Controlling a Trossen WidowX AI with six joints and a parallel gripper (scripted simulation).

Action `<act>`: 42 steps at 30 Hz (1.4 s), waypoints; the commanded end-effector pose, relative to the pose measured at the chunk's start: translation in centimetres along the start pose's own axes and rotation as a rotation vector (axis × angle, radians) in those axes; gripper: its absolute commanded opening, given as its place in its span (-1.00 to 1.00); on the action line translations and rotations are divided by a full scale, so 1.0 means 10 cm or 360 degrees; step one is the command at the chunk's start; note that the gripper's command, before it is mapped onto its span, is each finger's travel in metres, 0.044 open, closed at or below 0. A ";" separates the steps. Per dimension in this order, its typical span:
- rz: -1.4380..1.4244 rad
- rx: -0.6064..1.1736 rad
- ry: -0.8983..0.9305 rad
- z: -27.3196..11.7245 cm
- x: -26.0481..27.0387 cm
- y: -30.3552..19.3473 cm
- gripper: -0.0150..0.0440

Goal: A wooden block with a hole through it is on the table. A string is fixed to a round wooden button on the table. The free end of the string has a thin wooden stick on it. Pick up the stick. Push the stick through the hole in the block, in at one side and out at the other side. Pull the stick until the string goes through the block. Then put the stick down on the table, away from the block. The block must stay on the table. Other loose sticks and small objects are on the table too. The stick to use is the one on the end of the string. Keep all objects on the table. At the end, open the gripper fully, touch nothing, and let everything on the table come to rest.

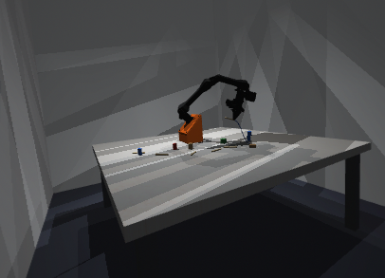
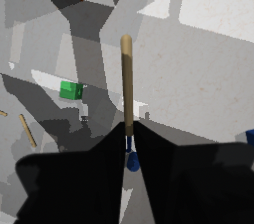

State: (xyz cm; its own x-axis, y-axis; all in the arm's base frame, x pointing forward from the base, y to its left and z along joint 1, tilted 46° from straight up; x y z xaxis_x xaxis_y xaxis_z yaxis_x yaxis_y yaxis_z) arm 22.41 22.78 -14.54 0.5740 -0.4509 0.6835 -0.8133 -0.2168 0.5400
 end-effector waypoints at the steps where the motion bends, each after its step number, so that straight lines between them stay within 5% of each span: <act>1: 0.0256 0.0006 0.0009 0.00 0.00 0.00 -0.49; 42: 0.2518 0.0066 0.0002 -0.01 -0.03 -0.02 -0.49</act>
State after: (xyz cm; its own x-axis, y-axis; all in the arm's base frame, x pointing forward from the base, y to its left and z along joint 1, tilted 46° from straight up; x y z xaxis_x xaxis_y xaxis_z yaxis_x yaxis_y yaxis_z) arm 22.33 23.01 -14.71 -0.7422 -0.2828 0.6077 -0.6670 0.4001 -0.6285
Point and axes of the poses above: the point midway between the two fingers, 35 mm back from their tips, its own z axis out along the fingers, its own x axis across the jaws, y = z × x, the point moved 3 cm from there along -z, back along the fingers, and after that the axes turned 2 degrees about z, right-handed, at the moved point
